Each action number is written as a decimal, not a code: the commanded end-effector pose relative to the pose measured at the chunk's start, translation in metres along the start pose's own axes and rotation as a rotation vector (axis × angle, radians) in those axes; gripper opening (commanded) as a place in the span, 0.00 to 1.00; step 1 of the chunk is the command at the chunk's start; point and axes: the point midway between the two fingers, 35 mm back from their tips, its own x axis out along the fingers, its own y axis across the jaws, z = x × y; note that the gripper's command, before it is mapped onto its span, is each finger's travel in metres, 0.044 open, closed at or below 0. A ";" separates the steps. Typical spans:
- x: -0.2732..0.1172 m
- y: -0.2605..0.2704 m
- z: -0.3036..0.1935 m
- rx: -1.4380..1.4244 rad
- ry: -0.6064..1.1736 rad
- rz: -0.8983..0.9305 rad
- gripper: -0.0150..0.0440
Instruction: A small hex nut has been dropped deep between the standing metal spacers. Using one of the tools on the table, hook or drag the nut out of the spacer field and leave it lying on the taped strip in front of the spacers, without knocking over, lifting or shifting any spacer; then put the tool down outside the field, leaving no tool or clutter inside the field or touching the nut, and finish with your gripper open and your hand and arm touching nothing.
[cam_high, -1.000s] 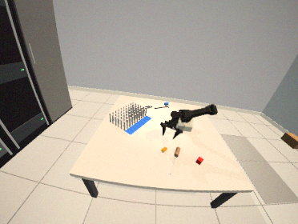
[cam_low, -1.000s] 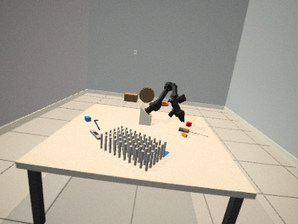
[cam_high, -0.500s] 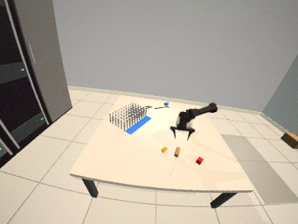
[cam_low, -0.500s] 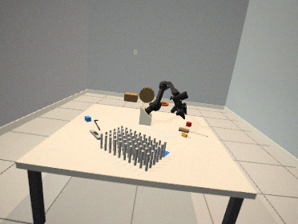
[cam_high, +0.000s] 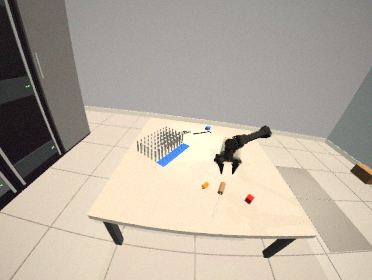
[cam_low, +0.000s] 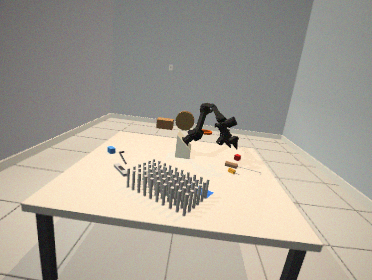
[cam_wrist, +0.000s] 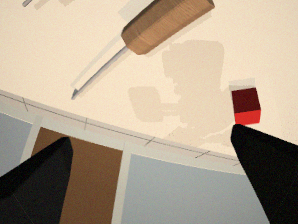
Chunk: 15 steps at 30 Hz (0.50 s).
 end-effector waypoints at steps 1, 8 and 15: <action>0.007 -0.001 0.009 -0.740 -0.010 -0.002 1.00; 0.012 -0.001 0.013 -1.277 -0.011 -0.004 1.00; 0.015 -0.002 0.015 -1.687 -0.012 -0.006 1.00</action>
